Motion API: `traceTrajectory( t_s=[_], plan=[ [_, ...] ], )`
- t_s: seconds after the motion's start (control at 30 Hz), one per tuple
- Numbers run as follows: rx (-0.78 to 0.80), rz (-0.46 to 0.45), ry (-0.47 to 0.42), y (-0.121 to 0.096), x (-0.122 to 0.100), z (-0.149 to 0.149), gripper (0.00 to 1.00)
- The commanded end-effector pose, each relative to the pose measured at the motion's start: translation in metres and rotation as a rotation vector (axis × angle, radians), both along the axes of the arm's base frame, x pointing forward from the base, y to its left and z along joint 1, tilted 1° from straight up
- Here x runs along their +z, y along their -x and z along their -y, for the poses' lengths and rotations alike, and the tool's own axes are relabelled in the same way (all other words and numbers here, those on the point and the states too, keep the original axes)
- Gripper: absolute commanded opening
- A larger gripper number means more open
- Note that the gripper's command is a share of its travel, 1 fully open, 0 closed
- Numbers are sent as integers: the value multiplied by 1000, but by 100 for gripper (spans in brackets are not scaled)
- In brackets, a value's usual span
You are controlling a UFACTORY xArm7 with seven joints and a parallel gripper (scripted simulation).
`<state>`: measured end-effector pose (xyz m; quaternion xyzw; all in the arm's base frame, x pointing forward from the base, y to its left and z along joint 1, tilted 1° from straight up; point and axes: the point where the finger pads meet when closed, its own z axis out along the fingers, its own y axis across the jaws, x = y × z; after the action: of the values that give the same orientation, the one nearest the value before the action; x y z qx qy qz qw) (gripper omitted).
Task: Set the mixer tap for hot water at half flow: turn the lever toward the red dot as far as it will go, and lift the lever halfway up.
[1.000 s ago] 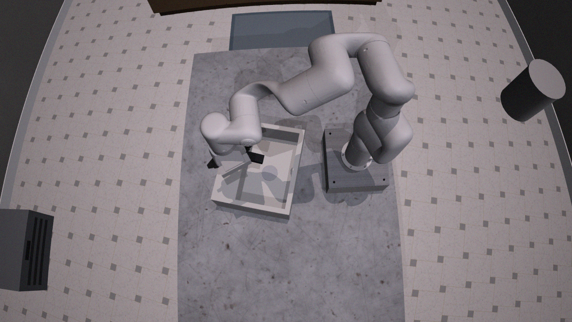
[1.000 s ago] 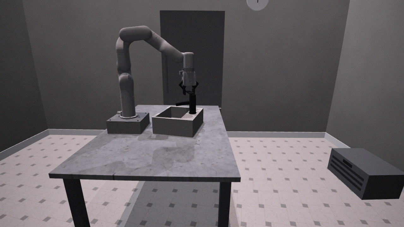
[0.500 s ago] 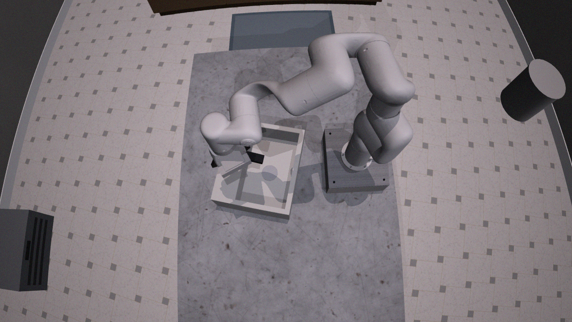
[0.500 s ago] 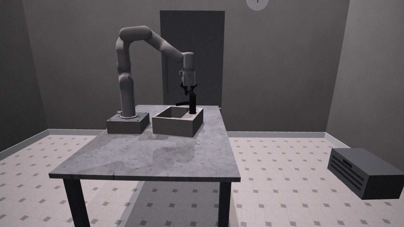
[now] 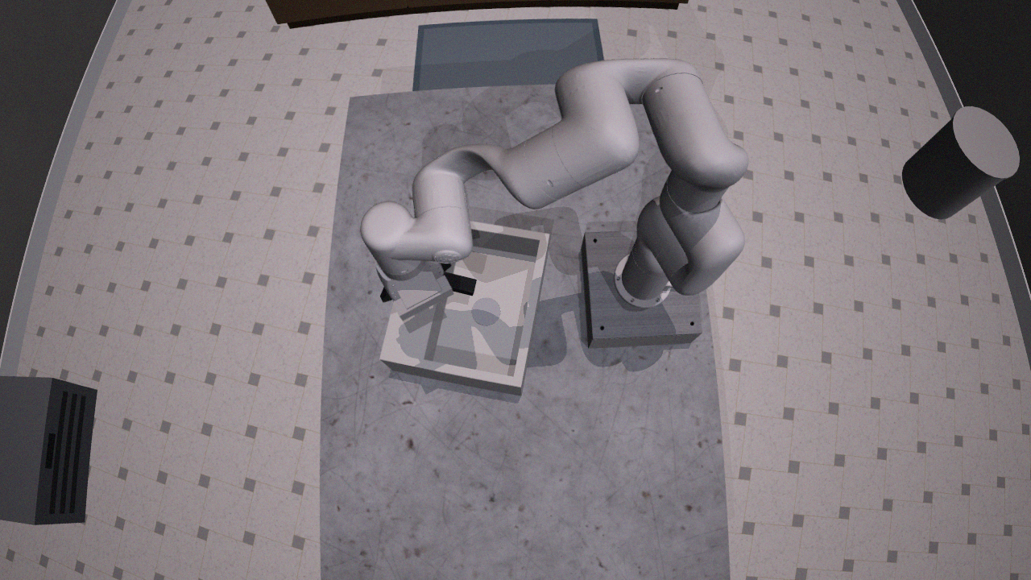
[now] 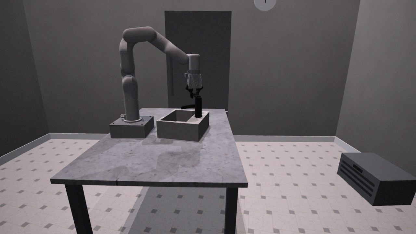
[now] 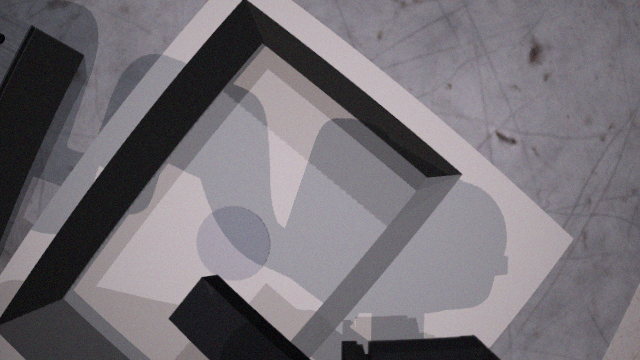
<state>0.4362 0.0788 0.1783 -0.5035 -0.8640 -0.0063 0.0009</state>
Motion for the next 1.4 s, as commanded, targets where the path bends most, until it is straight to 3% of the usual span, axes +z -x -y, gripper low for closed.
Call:
traceTrajectory(
  t_s=[0.0,1.37],
  plan=[
    [0,4,-1,-1,2,0,0],
    [0,4,-1,-3,12,4,0]
  ],
)
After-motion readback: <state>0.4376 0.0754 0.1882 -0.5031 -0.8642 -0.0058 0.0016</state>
